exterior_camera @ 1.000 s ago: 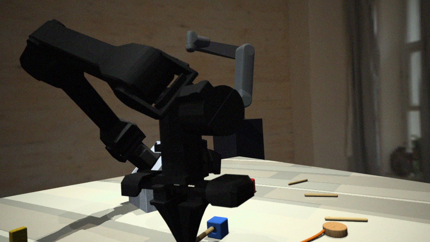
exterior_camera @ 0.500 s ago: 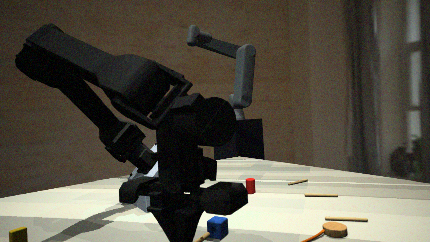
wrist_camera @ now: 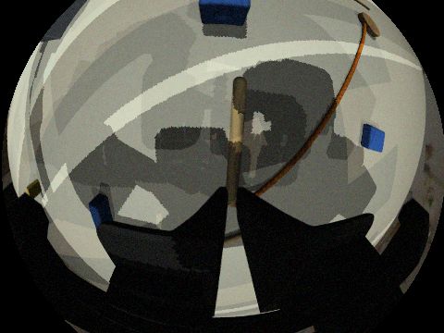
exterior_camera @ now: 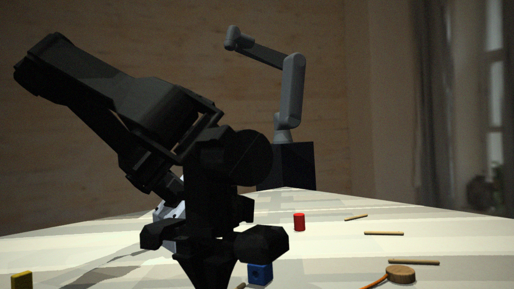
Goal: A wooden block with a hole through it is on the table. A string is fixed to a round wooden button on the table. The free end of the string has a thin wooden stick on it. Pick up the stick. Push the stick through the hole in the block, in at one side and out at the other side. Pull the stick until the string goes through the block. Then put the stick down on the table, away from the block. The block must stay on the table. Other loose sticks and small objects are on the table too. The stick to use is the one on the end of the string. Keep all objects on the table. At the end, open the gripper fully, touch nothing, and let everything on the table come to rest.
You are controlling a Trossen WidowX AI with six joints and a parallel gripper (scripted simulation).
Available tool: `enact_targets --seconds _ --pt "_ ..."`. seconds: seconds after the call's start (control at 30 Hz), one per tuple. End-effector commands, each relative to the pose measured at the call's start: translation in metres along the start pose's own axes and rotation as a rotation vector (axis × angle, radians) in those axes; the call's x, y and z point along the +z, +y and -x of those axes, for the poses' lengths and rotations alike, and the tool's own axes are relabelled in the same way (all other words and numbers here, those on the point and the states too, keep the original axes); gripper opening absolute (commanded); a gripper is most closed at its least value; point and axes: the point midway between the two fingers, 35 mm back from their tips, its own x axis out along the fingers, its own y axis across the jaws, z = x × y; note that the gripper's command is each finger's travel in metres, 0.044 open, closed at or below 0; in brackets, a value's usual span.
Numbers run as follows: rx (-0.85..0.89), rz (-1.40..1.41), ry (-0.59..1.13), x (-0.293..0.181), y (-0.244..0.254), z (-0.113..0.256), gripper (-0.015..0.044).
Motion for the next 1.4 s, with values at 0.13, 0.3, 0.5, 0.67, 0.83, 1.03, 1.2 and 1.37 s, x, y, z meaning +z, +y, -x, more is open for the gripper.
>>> enact_targets --seconds 0.13,0.3,0.5,0.67,0.83,1.03,1.2,1.37 --pt "0.000 0.000 0.003 0.003 0.009 -0.005 0.0000" --pt "0.000 0.000 0.003 0.004 0.011 -0.007 0.0000" --pt "0.000 0.000 0.003 0.009 0.011 -0.007 0.0000" --pt "0.000 0.000 0.002 0.016 0.011 -0.007 0.0000" --pt "0.000 0.001 0.002 0.022 0.011 -0.007 0.0000" --pt "0.000 0.001 0.002 0.030 0.011 -0.007 0.0000" --pt "0.000 0.001 0.002 0.037 0.011 -0.007 0.0000" --pt "0.000 0.001 0.002 0.044 0.011 -0.007 0.0000"
